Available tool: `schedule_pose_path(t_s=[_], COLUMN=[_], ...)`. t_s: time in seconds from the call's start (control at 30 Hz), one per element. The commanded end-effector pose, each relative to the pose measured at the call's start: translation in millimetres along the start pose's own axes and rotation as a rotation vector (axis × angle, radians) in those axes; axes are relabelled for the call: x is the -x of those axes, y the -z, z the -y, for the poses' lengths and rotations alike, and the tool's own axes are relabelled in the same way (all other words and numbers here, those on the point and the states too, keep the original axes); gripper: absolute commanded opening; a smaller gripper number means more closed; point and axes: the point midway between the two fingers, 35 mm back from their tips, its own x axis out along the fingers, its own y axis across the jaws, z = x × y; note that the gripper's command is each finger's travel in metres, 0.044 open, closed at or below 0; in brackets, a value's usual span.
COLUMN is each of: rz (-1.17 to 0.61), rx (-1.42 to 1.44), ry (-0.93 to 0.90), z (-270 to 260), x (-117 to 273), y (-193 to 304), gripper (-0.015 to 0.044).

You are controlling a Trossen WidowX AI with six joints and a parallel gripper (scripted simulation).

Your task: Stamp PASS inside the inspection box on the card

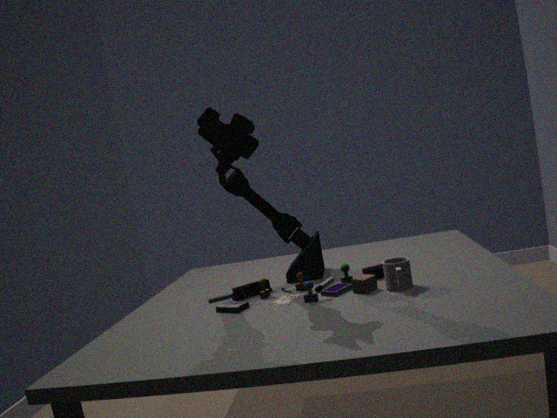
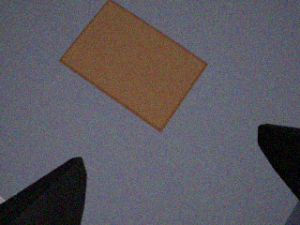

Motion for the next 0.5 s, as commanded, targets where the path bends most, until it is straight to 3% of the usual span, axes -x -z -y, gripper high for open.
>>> schedule_pose_path(t_s=[0.0,0.2,0.47], rz=[-0.001,-0.071,-0.307], rx=[-0.009,-0.285,-0.626], ry=[-0.008,-0.261,-0.587], z=[-3,-96,-227], x=[-1,-11,8], y=[0,-9,-21], gripper=[0.0374,0.0227,0.0227])
